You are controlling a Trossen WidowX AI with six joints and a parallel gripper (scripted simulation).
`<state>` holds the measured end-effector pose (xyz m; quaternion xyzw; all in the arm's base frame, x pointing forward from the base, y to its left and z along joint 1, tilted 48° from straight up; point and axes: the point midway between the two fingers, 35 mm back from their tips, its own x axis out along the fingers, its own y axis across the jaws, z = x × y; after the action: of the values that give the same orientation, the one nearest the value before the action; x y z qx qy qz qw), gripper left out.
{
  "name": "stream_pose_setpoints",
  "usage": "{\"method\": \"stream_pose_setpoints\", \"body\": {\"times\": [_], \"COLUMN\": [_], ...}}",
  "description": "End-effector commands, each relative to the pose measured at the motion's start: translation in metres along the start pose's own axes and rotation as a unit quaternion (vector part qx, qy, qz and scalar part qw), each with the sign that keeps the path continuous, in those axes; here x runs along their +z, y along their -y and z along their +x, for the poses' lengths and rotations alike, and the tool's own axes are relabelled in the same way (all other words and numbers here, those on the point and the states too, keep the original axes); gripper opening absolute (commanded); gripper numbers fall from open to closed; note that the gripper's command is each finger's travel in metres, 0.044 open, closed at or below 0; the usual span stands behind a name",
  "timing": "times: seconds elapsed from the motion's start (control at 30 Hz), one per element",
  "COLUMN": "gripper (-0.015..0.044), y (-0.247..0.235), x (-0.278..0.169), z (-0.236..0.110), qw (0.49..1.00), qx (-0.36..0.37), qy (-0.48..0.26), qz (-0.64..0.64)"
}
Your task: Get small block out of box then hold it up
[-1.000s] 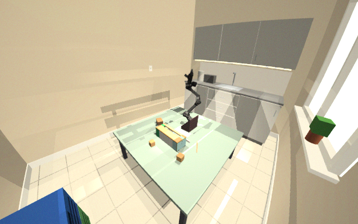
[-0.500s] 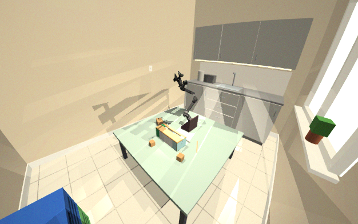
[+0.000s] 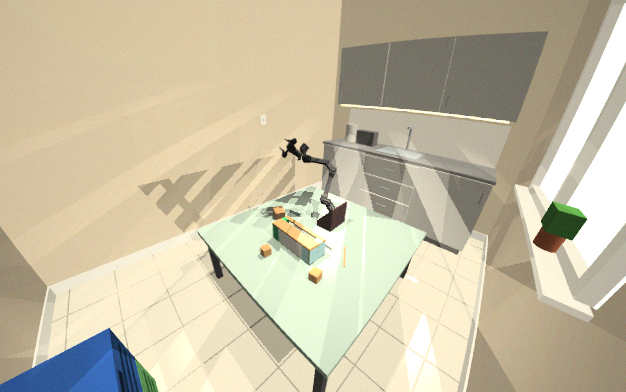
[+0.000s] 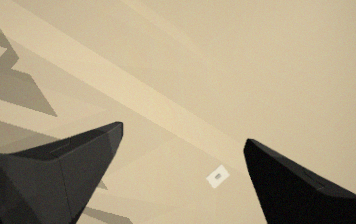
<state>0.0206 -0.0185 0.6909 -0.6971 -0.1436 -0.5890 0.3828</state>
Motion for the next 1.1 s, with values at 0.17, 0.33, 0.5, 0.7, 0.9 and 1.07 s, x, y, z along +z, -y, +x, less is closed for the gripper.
{"method": "stream_pose_setpoints", "body": {"times": [0.17,0.33,0.5,0.7,0.9,1.07], "gripper": [0.04,0.04,0.04,0.04,0.04,0.04], "y": [-0.158,-0.229,-0.267,-0.327,-0.363,-0.383], "x": [0.028,0.057,0.078,0.119,0.168,0.192], "z": [0.016,0.005,-0.009,-0.039,-0.076,-0.101], "qw": [0.934,0.861,0.831,0.735,0.654,0.601], "qx": [0.211,0.306,0.353,0.438,0.507,0.541], "qy": [-0.022,-0.064,-0.088,-0.15,-0.187,-0.226], "qz": [0.288,0.402,0.421,0.496,0.529,0.543]}}
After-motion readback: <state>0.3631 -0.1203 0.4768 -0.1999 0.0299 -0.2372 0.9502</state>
